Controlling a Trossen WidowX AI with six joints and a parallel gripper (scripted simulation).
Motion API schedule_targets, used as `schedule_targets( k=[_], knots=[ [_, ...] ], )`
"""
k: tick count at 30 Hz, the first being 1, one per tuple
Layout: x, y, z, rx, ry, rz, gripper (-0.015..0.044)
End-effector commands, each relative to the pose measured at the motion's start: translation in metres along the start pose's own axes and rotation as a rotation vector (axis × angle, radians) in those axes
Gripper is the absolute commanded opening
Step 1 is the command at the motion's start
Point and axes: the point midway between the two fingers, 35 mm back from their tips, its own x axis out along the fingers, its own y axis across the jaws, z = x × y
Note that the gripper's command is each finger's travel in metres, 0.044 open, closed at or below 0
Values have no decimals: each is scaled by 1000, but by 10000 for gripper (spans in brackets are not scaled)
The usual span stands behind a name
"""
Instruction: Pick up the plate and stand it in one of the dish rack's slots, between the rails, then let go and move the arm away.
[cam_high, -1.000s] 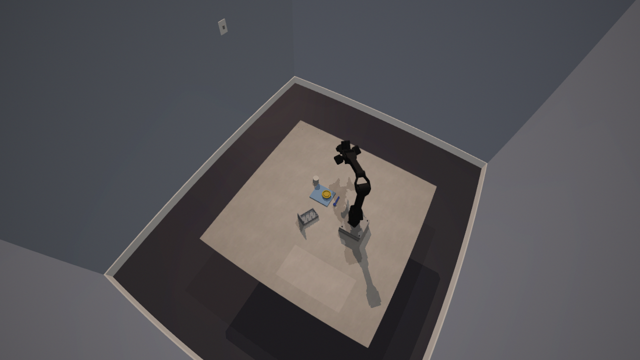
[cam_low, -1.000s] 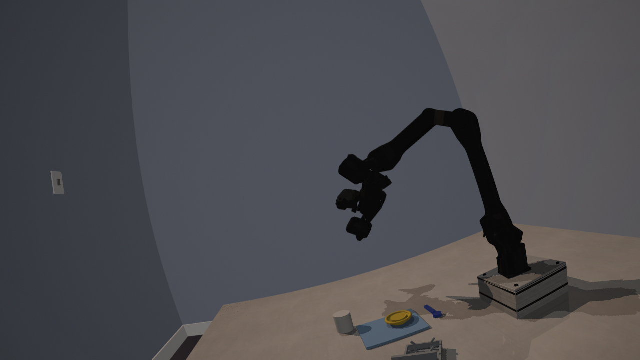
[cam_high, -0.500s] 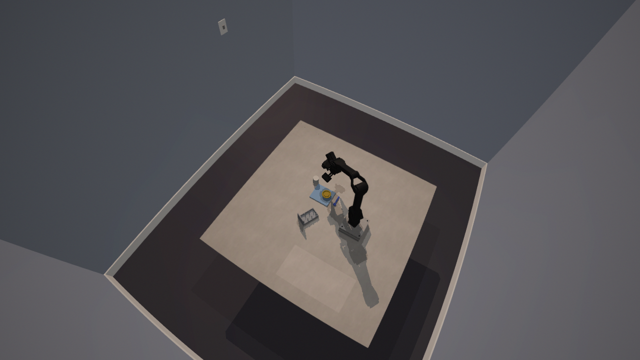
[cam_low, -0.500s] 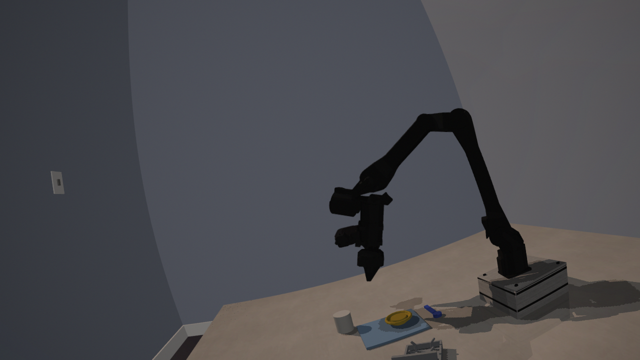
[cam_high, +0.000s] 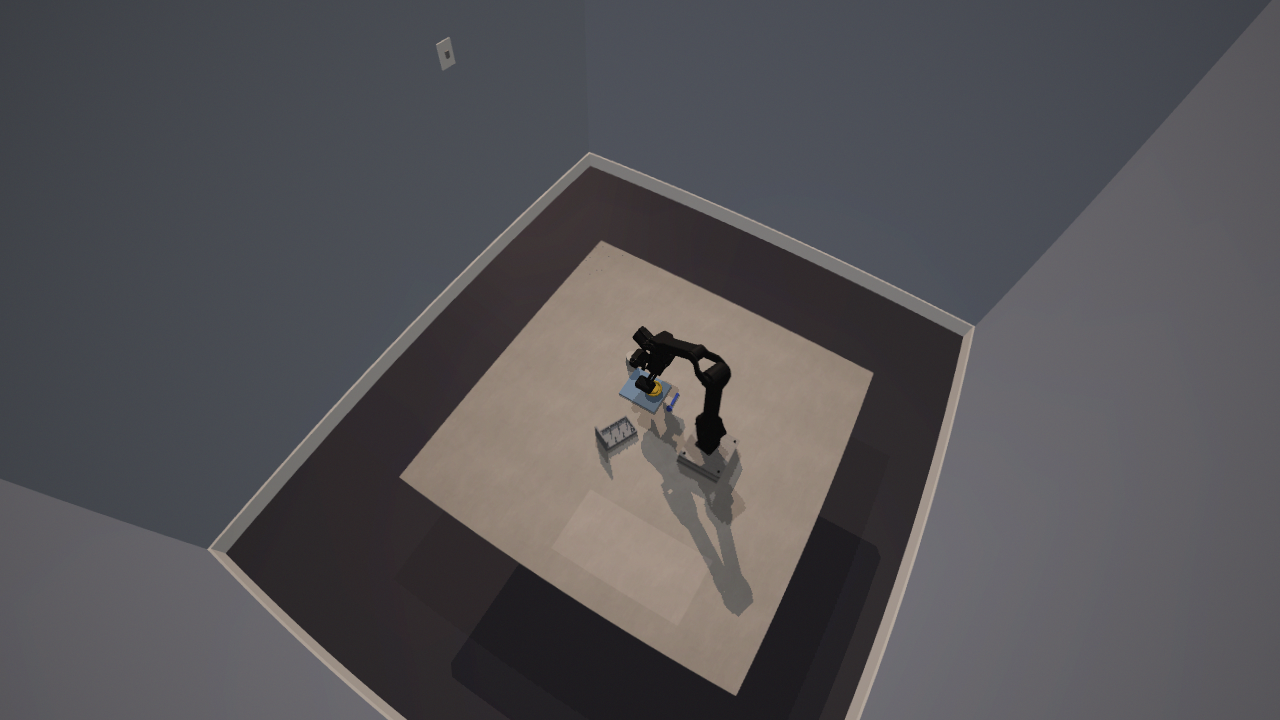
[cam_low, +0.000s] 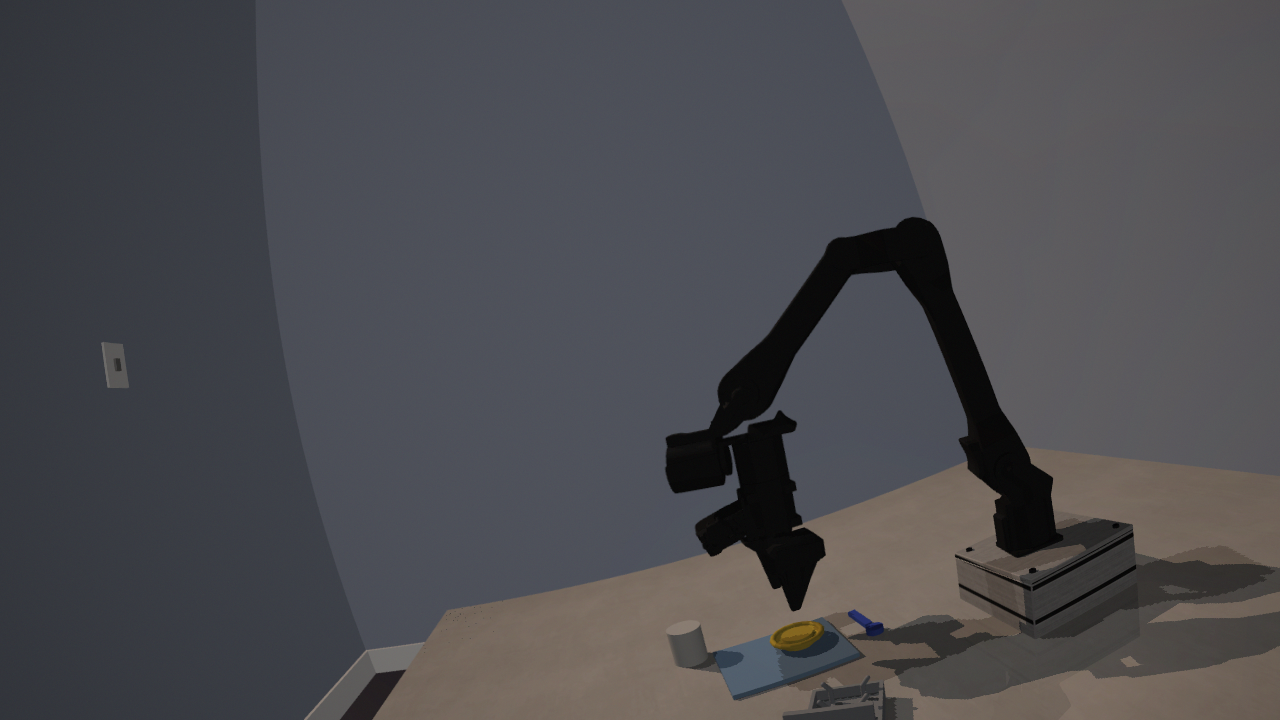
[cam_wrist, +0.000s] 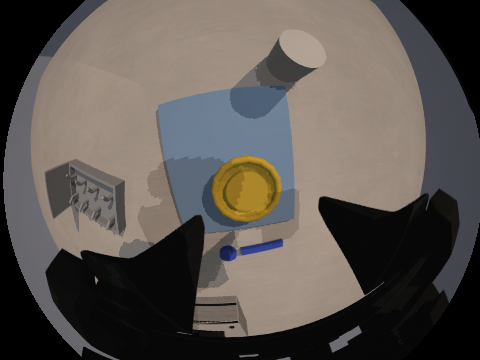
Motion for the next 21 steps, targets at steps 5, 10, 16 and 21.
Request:
schedule_targets(
  k=[5,10,16,21],
  knots=[
    [6,6,-4,-8,24,22,400],
    [14,6,-4,-8,24,22,400],
    [24,6,-3,-8,24,21,400],
    [32,6,-3,-8,24,21,400]
  ],
)
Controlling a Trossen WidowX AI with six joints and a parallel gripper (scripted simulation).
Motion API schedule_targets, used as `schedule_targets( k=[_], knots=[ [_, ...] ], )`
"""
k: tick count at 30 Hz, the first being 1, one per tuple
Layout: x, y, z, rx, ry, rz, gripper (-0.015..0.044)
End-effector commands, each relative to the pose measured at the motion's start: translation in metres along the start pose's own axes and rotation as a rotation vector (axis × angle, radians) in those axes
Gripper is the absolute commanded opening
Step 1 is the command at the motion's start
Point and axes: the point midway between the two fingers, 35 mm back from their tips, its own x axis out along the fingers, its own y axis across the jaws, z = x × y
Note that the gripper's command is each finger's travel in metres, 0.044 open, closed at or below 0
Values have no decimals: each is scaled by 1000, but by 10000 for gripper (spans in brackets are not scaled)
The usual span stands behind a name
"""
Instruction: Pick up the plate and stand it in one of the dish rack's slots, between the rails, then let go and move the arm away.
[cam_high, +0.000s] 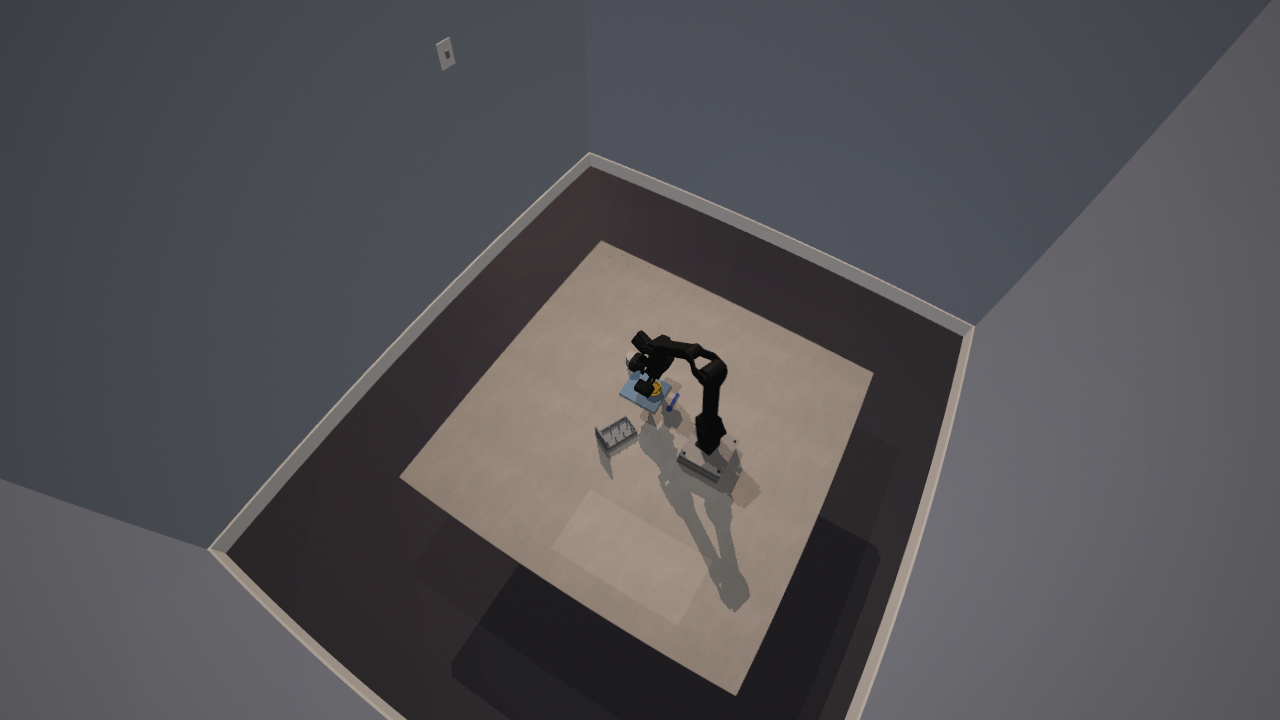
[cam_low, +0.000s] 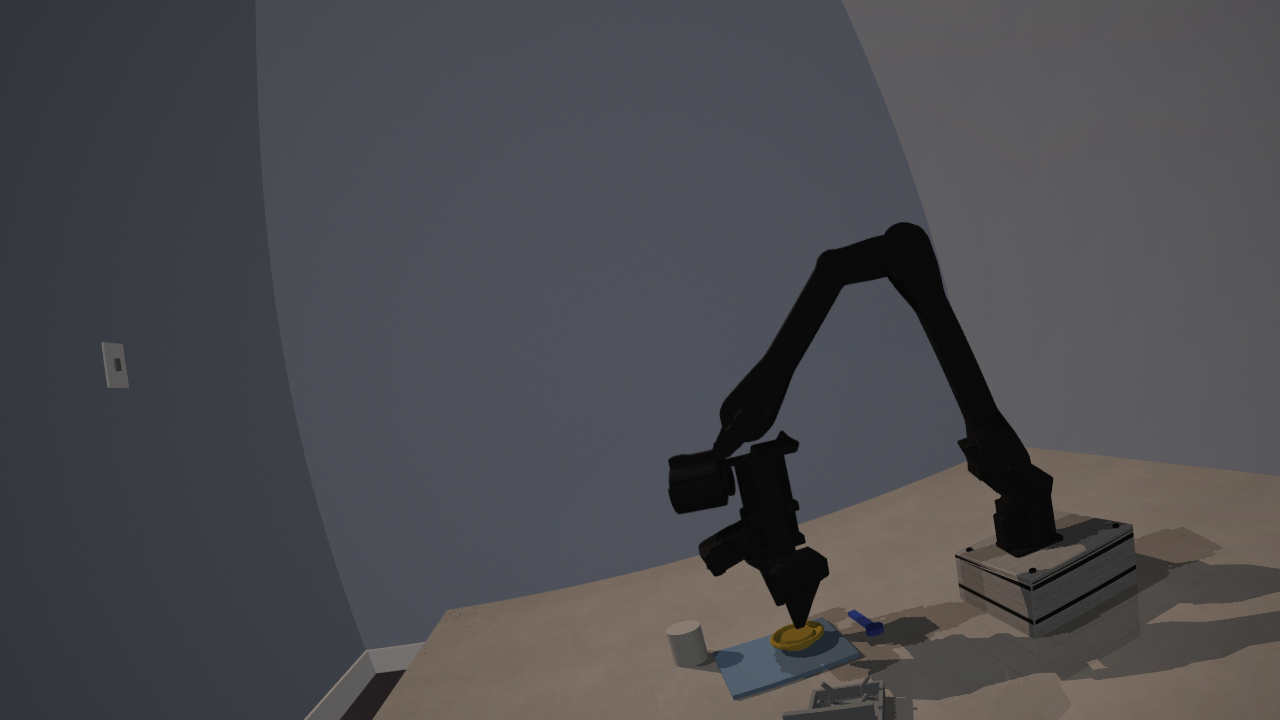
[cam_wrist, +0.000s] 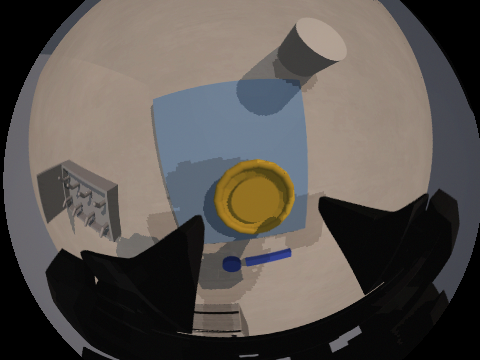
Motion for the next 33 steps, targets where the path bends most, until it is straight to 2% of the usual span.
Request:
schedule_targets(
  k=[1,21,33],
  knots=[
    [11,2,-3,-1,10,8,400],
    [40,2,-4,-1,11,8,400],
    [40,2,-4,-1,11,8,352]
  ],
)
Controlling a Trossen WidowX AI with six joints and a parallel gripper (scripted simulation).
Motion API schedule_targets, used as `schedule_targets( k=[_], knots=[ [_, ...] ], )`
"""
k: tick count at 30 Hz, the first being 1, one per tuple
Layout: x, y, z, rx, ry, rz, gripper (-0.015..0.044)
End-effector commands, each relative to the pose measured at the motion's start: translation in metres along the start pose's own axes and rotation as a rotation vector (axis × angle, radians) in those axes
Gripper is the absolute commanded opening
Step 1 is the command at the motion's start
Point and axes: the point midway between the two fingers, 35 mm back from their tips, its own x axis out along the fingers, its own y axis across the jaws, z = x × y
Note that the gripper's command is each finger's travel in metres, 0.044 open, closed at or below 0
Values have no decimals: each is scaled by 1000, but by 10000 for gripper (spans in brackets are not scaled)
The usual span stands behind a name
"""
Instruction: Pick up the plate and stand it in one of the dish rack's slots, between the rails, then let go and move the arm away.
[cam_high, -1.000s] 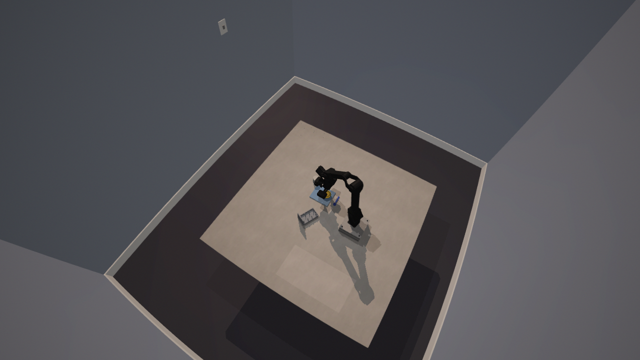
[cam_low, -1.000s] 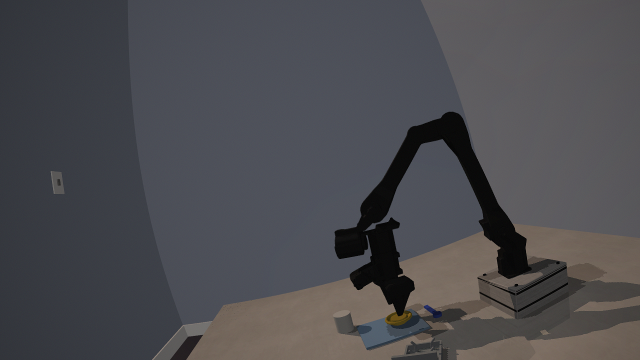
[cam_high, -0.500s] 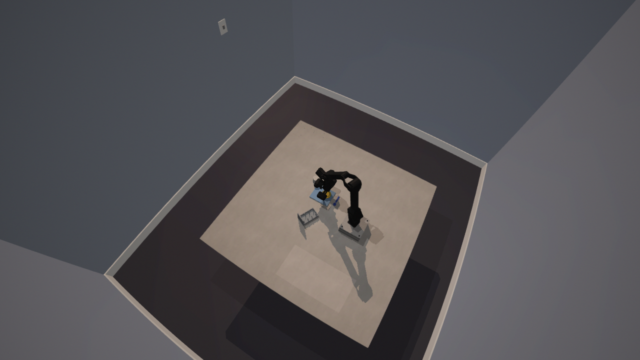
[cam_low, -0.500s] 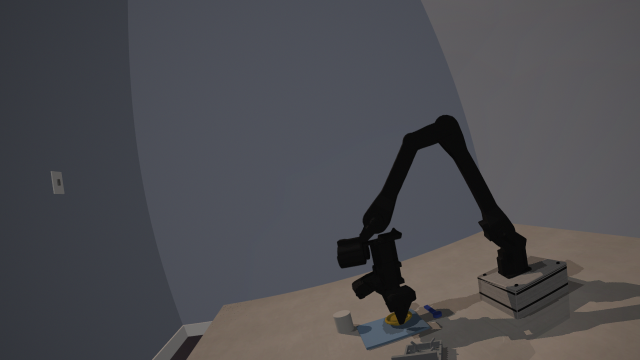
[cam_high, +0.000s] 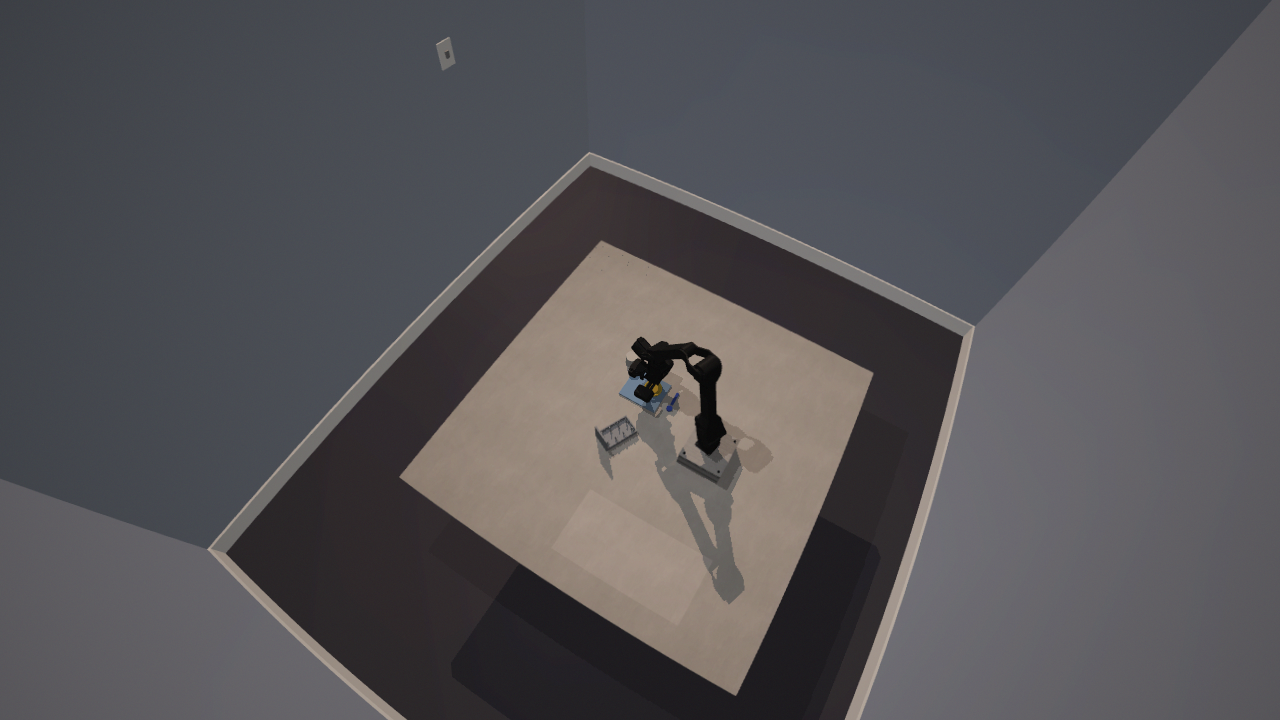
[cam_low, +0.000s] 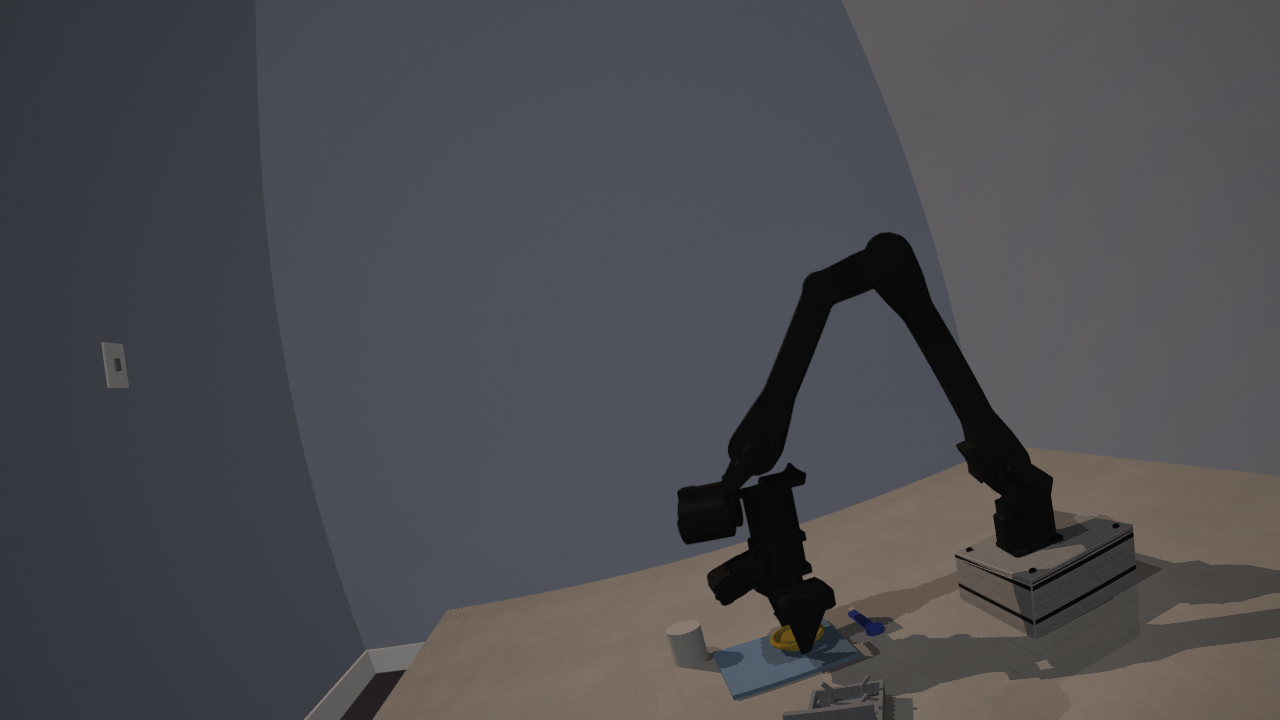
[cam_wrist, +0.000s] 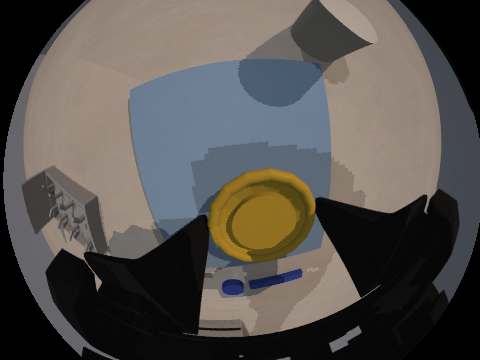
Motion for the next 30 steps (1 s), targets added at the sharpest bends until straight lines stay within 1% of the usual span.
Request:
schedule_targets(
  k=[1,9,12,20,30],
  knots=[
    [2,1,-2,-5,3,5,345],
    [2,1,-2,-5,3,5,292],
    [-2,1,0,-5,3,5,213],
    [-41,-3,10,-5,2,5,3],
    [-93,-5,14,-5,1,5,0]
  ],
)
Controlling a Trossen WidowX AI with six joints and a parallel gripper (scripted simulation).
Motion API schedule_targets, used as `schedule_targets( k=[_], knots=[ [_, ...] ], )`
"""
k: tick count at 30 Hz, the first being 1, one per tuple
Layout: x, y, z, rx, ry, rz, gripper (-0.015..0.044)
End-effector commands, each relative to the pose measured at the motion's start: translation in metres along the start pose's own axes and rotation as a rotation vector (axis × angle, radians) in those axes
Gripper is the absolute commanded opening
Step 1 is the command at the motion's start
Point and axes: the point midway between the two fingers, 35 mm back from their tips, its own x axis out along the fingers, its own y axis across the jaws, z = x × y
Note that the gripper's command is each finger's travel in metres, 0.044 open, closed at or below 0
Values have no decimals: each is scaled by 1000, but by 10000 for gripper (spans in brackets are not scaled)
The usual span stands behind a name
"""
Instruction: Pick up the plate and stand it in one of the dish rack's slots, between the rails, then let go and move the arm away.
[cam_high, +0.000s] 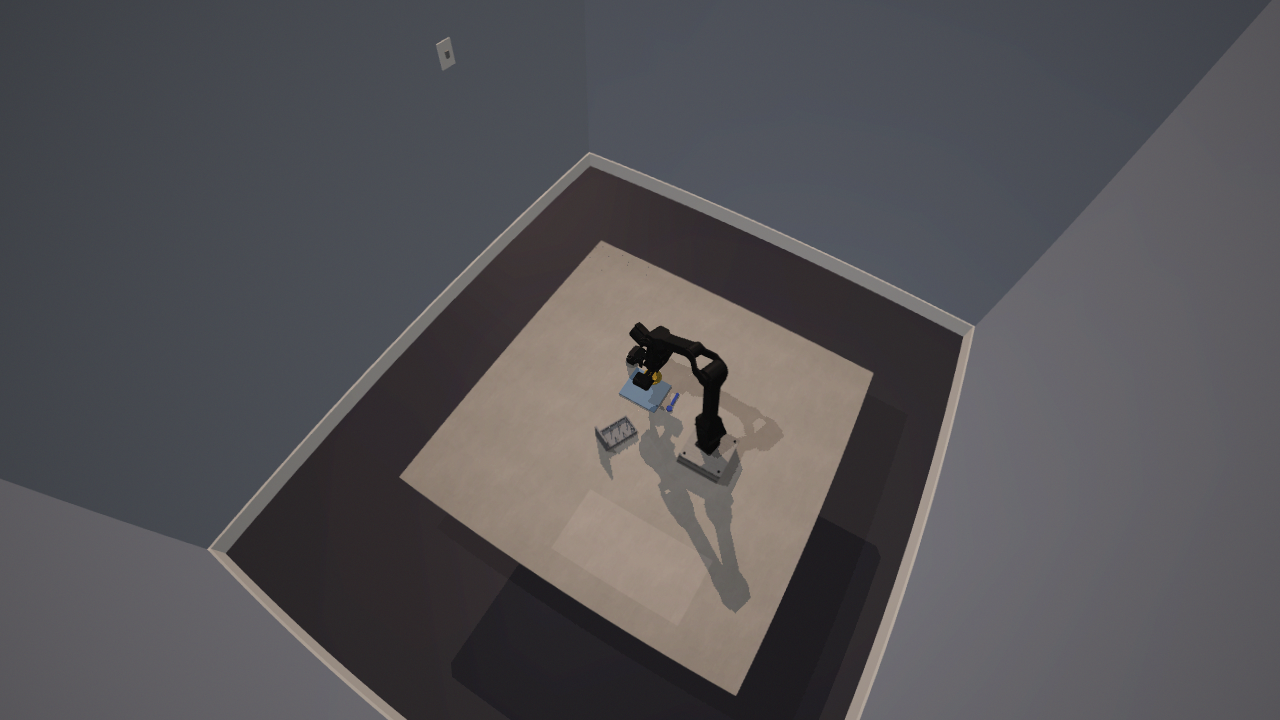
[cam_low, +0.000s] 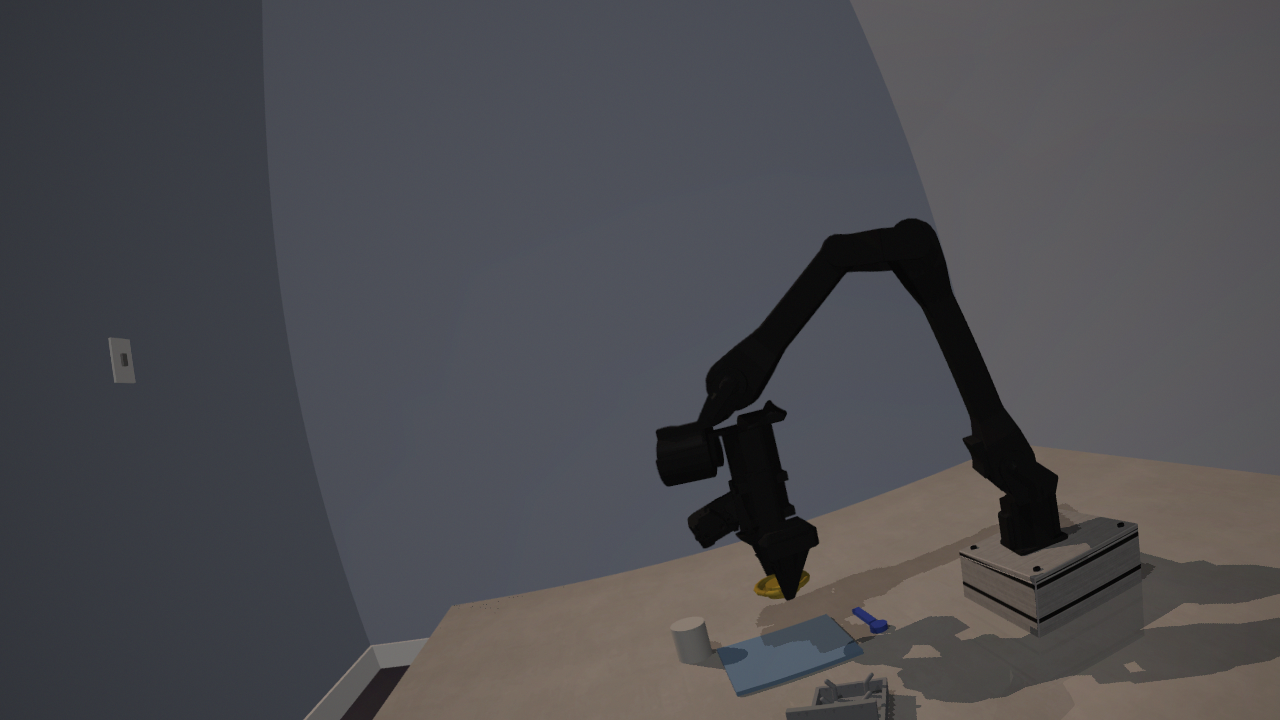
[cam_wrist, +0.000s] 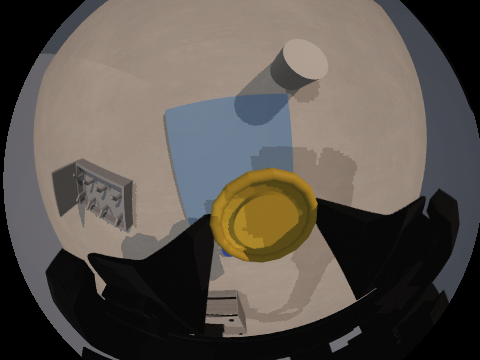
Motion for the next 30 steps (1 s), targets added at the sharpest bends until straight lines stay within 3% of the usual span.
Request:
schedule_targets(
  k=[1,17,23,30],
  knots=[
    [-26,-1,3,6,-7,-2,0],
    [-94,-1,2,6,-7,-2,0],
    [-100,1,2,10,-7,-1,0],
    [-99,73,-2,224,-6,5,0]
  ],
)
